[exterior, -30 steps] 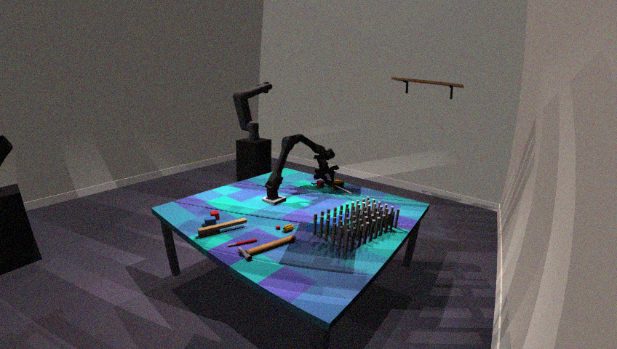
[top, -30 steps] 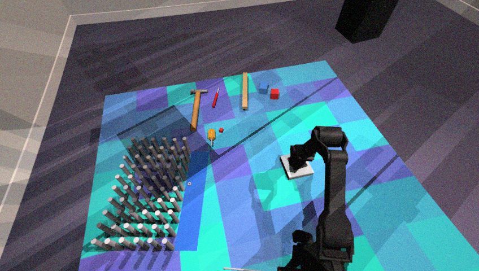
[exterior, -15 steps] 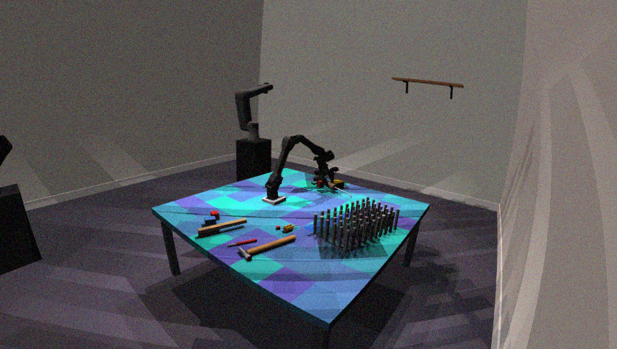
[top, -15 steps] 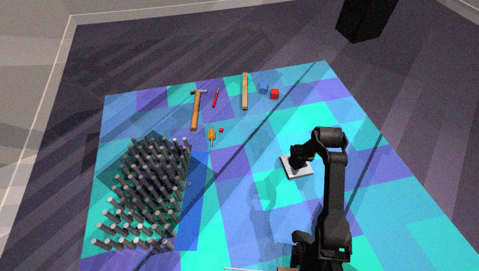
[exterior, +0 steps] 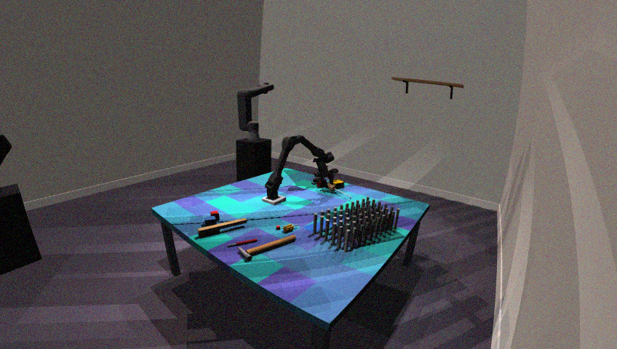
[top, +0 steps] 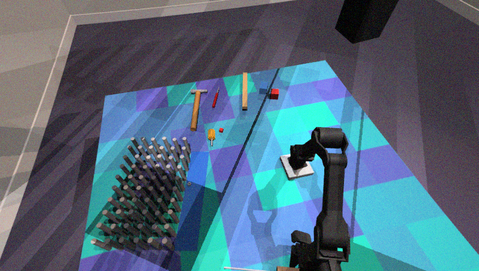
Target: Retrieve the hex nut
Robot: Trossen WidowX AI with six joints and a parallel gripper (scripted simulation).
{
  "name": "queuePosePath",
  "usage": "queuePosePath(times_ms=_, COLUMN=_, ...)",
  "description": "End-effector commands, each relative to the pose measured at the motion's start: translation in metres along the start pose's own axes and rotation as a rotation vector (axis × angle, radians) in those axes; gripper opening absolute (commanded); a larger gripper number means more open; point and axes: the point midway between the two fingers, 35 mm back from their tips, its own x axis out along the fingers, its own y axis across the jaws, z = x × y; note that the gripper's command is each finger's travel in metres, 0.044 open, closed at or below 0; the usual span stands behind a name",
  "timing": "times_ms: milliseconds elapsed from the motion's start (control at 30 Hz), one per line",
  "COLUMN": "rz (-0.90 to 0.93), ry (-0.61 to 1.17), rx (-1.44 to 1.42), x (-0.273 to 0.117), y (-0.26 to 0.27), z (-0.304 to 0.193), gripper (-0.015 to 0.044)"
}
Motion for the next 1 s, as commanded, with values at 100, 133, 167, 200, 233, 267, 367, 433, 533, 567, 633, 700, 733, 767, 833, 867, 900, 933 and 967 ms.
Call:
queuePosePath(times_ms=100, rz=0.005, ry=0.008, rx=0.002, x=0.006, y=0.005, z=0.001, gripper=0.0000)
queuePosePath(times_ms=133, rz=0.005, ry=0.008, rx=0.002, x=0.007, y=0.005, z=0.001, gripper=0.0000)
queuePosePath(times_ms=167, rz=0.005, ry=0.008, rx=0.002, x=0.007, y=0.006, z=0.001, gripper=0.0000)
queuePosePath(times_ms=200, rz=0.005, ry=0.008, rx=0.002, x=0.008, y=0.006, z=0.002, gripper=0.0000)
queuePosePath(times_ms=233, rz=0.005, ry=0.008, rx=0.002, x=0.009, y=0.007, z=0.002, gripper=0.0000)
queuePosePath(times_ms=267, rz=0.005, ry=0.008, rx=0.002, x=0.009, y=0.007, z=0.002, gripper=0.0000)
queuePosePath(times_ms=367, rz=0.005, ry=0.008, rx=0.001, x=0.011, y=0.008, z=0.003, gripper=0.0000)
queuePosePath(times_ms=433, rz=0.005, ry=0.008, rx=0.001, x=0.012, y=0.009, z=0.003, gripper=0.0000)
queuePosePath(times_ms=533, rz=0.005, ry=0.008, rx=0.001, x=0.014, y=0.010, z=0.004, gripper=0.0000)
queuePosePath(times_ms=567, rz=0.005, ry=0.008, rx=0.001, x=0.015, y=0.011, z=0.004, gripper=0.0000)
queuePosePath(times_ms=633, rz=0.005, ry=0.008, rx=0.001, x=0.016, y=0.012, z=0.004, gripper=0.0000)
queuePosePath(times_ms=700, rz=0.005, ry=0.008, rx=0.001, x=0.017, y=0.012, z=0.005, gripper=0.0000)
queuePosePath(times_ms=733, rz=0.005, ry=0.008, rx=0.001, x=0.017, y=0.012, z=0.005, gripper=0.0000)
queuePosePath(times_ms=767, rz=0.005, ry=0.008, rx=0.001, x=0.017, y=0.013, z=0.005, gripper=0.0000)
queuePosePath(times_ms=833, rz=0.001, ry=0.000, rx=0.000, x=0.014, y=0.009, z=0.005, gripper=0.0053)
queuePosePath(times_ms=867, rz=0.001, ry=0.000, rx=0.000, x=0.014, y=0.009, z=0.005, gripper=0.0079)
queuePosePath(times_ms=900, rz=0.001, ry=0.000, rx=0.000, x=0.014, y=0.009, z=0.005, gripper=0.0105)
queuePosePath(times_ms=933, rz=0.001, ry=0.000, rx=0.000, x=0.014, y=0.009, z=0.005, gripper=0.0131)
queuePosePath(times_ms=967, rz=0.001, ry=0.000, rx=0.000, x=0.014, y=0.009, z=0.005, gripper=0.0157)
